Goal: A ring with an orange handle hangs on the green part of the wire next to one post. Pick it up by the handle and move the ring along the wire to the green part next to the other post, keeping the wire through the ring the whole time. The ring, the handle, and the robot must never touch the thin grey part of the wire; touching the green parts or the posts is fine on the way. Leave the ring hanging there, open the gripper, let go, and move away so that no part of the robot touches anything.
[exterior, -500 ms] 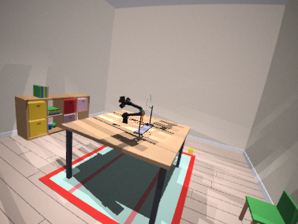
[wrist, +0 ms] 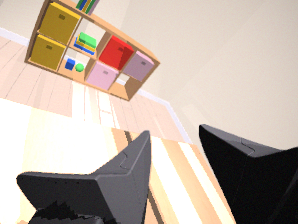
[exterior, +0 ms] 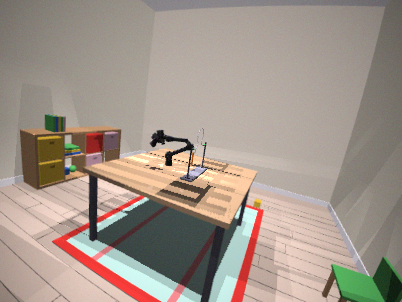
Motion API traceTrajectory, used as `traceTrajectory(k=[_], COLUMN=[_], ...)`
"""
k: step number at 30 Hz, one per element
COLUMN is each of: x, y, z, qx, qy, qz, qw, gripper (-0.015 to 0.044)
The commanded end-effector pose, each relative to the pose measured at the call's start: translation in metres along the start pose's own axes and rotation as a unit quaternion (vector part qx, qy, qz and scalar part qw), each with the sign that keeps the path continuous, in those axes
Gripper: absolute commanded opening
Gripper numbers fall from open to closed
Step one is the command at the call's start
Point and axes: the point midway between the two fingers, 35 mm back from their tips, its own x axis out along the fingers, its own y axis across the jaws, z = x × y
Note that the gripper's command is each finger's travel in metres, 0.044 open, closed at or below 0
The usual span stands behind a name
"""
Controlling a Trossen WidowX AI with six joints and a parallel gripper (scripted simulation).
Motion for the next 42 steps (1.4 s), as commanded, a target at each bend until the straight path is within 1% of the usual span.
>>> traceTrajectory(k=[1, 5, 9, 13, 17, 20, 24, 28, 31, 34, 37, 42], x=[-0.010, -0.037, -0.078, -0.132, -0.192, -0.239, -0.299, -0.351, -0.384, -0.409, -0.426, -0.438], y=[0.065, 0.122, 0.172, 0.213, 0.243, 0.256, 0.261, 0.253, 0.239, 0.219, 0.198, 0.156], z=[0.037, 0.066, 0.085, 0.093, 0.089, 0.077, 0.050, 0.014, -0.019, -0.053, -0.086, -0.141], qx=[0.006, 0.008, 0.007, 0.003, -0.006, -0.016, -0.034, -0.057, -0.076, -0.097, -0.117, -0.155], qy=[-0.091, -0.171, -0.241, -0.304, -0.356, -0.387, -0.418, -0.436, -0.441, -0.440, -0.432, -0.406], qz=[0.136, 0.260, 0.378, 0.491, 0.596, 0.666, 0.748, 0.813, 0.851, 0.877, 0.892, 0.894], qw=[0.986, 0.950, 0.894, 0.816, 0.720, 0.637, 0.515, 0.381, 0.276, 0.169, 0.067, -0.104], gripper=[0.0160, 0.0160, 0.0160, 0.0160, 0.0160, 0.0160, 0.0160, 0.0160, 0.0160, 0.0160, 0.0160, 0.0160])
